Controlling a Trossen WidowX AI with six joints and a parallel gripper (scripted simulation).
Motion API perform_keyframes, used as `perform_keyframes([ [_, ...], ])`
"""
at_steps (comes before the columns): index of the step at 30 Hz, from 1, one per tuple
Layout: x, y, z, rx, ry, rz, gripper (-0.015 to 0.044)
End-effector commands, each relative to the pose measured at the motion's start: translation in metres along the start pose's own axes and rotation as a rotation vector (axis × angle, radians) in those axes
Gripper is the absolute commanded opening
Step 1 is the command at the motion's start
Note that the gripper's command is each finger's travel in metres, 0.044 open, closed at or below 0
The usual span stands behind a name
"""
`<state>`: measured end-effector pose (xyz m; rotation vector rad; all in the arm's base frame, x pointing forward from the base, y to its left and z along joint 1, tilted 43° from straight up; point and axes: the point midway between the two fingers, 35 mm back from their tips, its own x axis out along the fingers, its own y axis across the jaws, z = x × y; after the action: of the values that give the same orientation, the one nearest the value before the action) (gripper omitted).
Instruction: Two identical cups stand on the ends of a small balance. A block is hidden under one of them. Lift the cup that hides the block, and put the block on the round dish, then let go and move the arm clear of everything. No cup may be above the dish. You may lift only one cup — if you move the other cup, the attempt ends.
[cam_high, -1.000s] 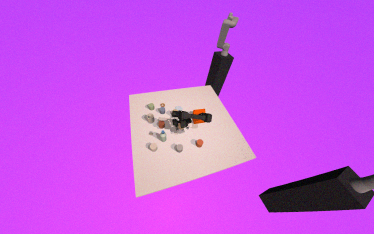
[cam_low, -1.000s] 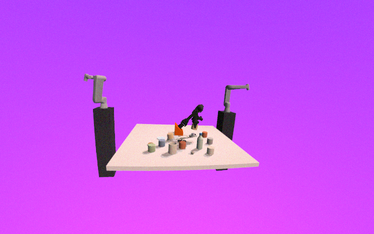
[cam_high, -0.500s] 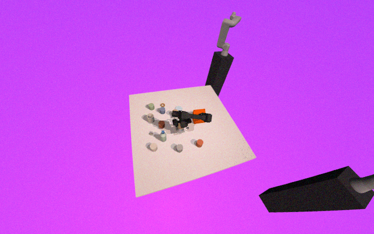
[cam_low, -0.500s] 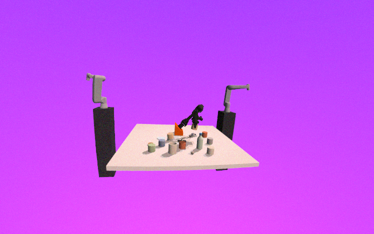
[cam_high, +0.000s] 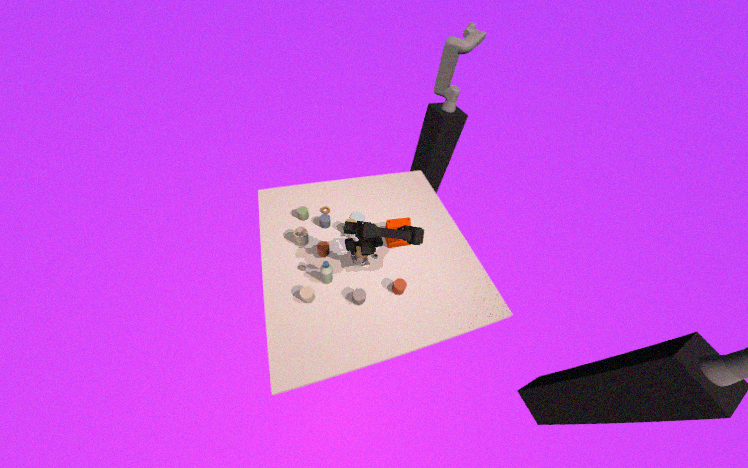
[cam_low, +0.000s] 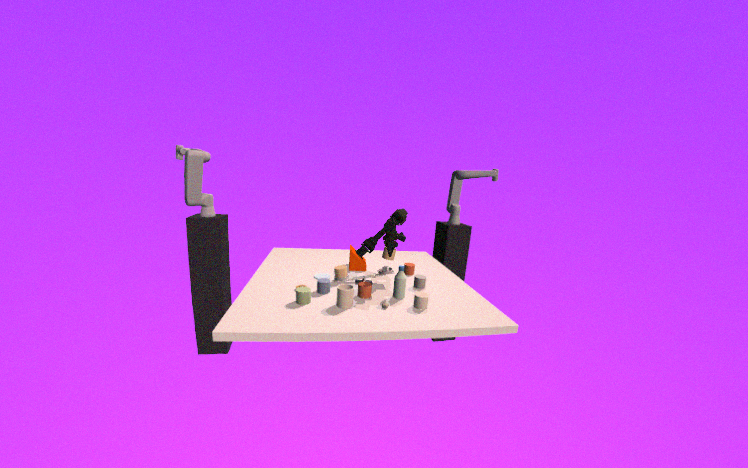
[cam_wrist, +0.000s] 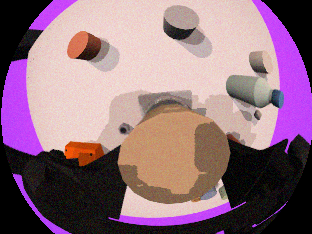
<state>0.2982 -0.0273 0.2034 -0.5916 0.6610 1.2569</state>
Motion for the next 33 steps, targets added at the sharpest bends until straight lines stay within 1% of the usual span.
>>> perform_keyframes([
  [1, 0.000, 0.000, 0.000, 0.002, 0.001, -0.001, 0.0000],
  [18, 0.002, 0.001, 0.001, 0.003, 0.003, 0.000, 0.0000],
  [24, 0.022, 0.015, 0.024, 0.015, 0.026, 0.009, 0.0000],
  [33, 0.059, 0.051, 0.064, 0.017, 0.038, 0.011, 0.0000],
])
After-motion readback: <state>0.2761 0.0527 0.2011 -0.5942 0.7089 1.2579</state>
